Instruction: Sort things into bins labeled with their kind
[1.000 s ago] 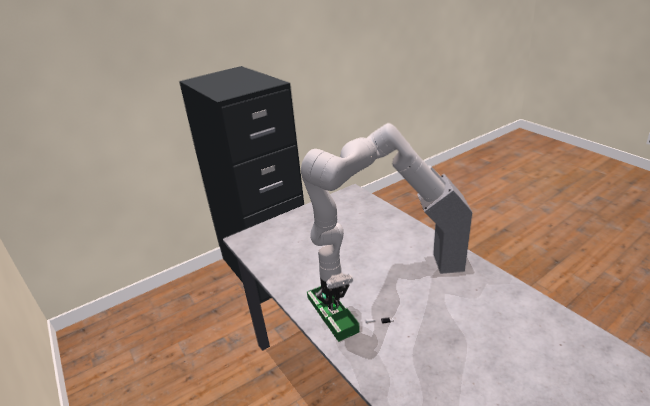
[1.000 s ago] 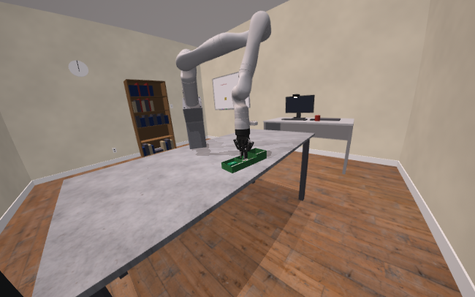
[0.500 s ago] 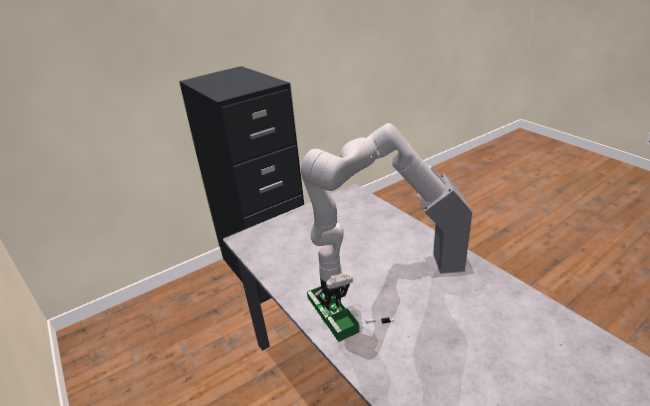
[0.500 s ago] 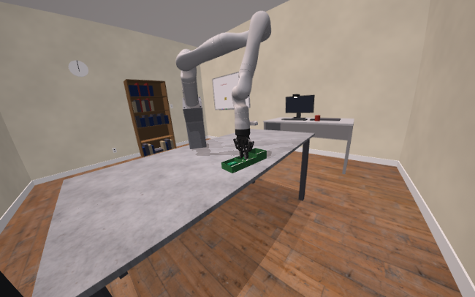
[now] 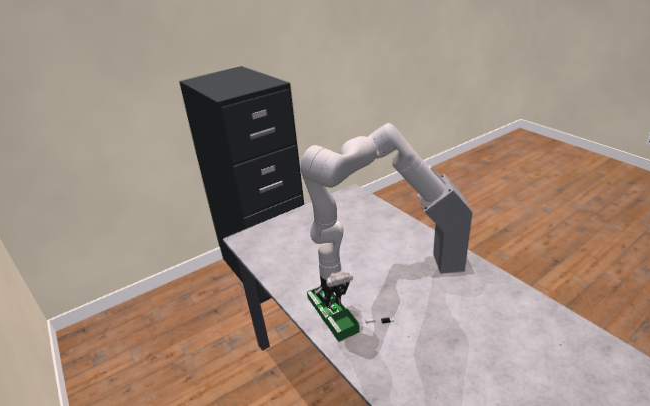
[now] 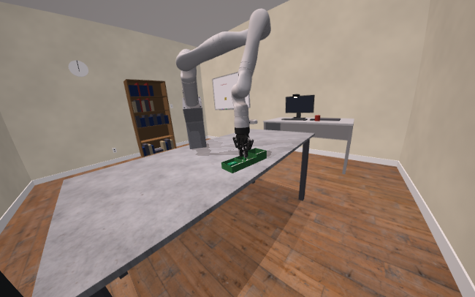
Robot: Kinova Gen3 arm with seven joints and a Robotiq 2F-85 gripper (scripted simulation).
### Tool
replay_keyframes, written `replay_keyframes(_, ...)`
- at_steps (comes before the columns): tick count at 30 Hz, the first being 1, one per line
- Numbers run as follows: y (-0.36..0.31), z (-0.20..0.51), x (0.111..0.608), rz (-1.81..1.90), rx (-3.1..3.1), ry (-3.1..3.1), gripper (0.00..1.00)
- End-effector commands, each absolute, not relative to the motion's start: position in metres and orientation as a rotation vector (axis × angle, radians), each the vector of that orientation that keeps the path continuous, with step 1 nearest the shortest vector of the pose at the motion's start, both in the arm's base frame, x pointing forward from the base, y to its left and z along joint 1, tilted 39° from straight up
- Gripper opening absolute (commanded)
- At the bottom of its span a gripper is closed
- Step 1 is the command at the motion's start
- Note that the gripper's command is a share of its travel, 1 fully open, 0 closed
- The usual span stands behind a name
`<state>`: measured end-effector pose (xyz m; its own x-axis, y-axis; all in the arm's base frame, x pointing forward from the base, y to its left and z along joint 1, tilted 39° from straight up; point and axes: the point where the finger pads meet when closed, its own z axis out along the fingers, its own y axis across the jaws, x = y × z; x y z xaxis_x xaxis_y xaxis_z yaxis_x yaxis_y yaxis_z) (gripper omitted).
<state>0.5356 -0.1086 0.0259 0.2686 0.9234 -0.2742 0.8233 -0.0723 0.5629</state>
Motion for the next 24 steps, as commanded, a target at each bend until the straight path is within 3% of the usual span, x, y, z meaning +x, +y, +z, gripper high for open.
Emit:
replay_keyframes(1, -0.105, 0.030, 0.536, 0.213, 1.910, 1.575, 0.31)
replay_keyframes(24, -0.093, 0.055, 0.519, 0.213, 1.910, 1.575, 0.31)
